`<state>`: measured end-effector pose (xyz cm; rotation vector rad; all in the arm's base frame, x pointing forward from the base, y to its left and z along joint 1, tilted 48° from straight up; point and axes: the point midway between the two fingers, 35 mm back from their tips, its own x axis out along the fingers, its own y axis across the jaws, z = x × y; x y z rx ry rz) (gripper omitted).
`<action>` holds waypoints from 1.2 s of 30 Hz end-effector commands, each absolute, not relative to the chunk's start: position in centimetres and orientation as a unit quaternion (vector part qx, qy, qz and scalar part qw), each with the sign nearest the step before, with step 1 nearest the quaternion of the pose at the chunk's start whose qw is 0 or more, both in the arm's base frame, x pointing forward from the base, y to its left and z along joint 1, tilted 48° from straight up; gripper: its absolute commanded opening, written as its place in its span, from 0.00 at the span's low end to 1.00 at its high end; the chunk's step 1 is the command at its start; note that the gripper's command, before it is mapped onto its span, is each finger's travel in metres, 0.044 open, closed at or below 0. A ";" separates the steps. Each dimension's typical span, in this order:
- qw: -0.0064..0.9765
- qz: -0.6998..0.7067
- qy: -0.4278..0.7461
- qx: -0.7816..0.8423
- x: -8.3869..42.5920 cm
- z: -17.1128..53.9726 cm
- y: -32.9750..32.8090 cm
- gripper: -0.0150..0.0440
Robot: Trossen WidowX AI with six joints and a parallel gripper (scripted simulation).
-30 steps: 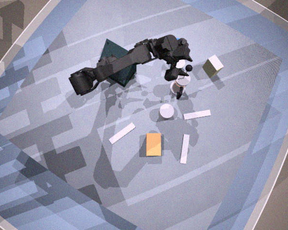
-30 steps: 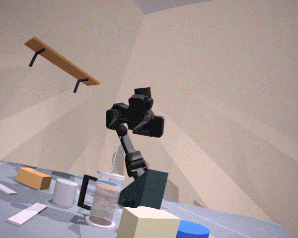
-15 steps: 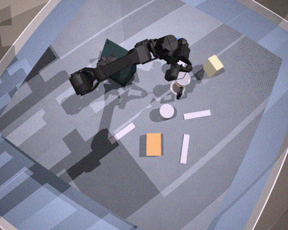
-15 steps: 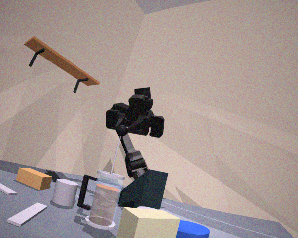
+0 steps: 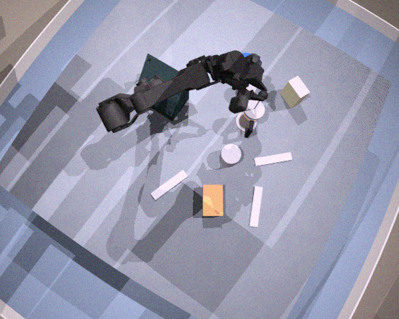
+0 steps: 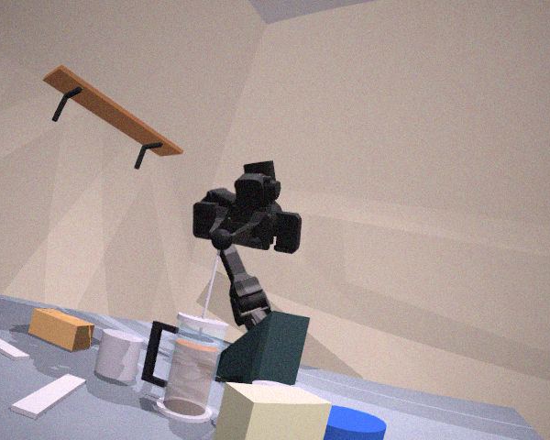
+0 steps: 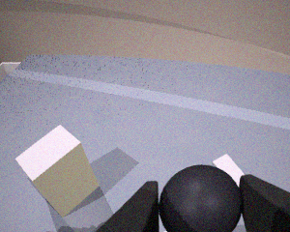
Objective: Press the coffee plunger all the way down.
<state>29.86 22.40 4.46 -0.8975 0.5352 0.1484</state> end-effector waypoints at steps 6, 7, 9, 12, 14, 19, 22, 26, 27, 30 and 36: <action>0.859 0.069 0.268 -0.432 30.2 2.4 20.7 0.47; 0.859 0.069 0.268 -0.432 30.2 2.3 20.6 0.47; 0.859 0.069 0.268 -0.432 30.3 2.1 20.3 0.47; 0.859 0.069 0.268 -0.432 30.4 1.7 20.0 0.47; 0.859 0.069 0.268 -0.432 30.4 1.5 19.8 0.47; 0.858 0.069 0.268 -0.432 30.6 0.9 19.2 0.47; 0.858 0.069 0.268 -0.432 30.7 0.5 18.9 0.47; 0.858 0.069 0.268 -0.432 30.8 0.0 18.4 0.47; 0.858 0.069 0.268 -0.432 30.8 -0.1 18.3 0.47; 0.858 0.069 0.268 -0.432 30.9 -0.4 17.9 0.47; 0.858 0.069 0.267 -0.433 31.1 -1.0 17.3 0.47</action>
